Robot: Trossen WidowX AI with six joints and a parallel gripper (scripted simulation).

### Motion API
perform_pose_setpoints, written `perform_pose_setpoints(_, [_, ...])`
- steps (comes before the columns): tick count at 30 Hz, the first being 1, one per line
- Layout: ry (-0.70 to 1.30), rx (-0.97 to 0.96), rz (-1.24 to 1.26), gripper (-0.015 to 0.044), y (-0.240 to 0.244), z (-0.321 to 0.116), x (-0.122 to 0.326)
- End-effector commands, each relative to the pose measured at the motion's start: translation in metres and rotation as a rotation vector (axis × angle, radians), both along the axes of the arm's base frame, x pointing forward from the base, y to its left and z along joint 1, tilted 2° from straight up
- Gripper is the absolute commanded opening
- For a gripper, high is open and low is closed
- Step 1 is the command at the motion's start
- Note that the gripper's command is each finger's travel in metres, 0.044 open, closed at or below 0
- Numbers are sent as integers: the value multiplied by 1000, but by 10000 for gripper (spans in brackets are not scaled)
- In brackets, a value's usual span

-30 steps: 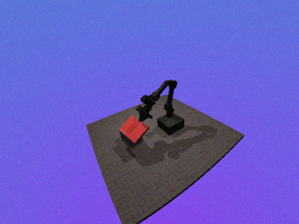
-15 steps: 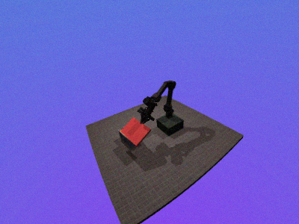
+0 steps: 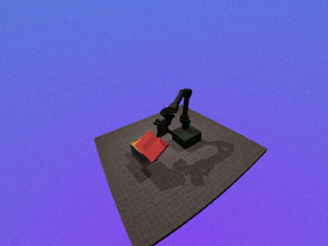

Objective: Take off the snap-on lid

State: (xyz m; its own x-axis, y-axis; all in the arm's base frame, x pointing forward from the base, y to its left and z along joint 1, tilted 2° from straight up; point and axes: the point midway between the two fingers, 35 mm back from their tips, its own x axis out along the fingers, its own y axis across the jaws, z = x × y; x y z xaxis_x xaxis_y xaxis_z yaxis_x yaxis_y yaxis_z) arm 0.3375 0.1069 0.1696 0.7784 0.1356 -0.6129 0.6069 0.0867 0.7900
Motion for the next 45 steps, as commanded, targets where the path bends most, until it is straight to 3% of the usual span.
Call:
perform_pose_setpoints(1, [-13, 5, -8, 0, 9, 5, 0])
perform_pose_setpoints(45, [-10, 13, -8, 0, 95, 6, -18])
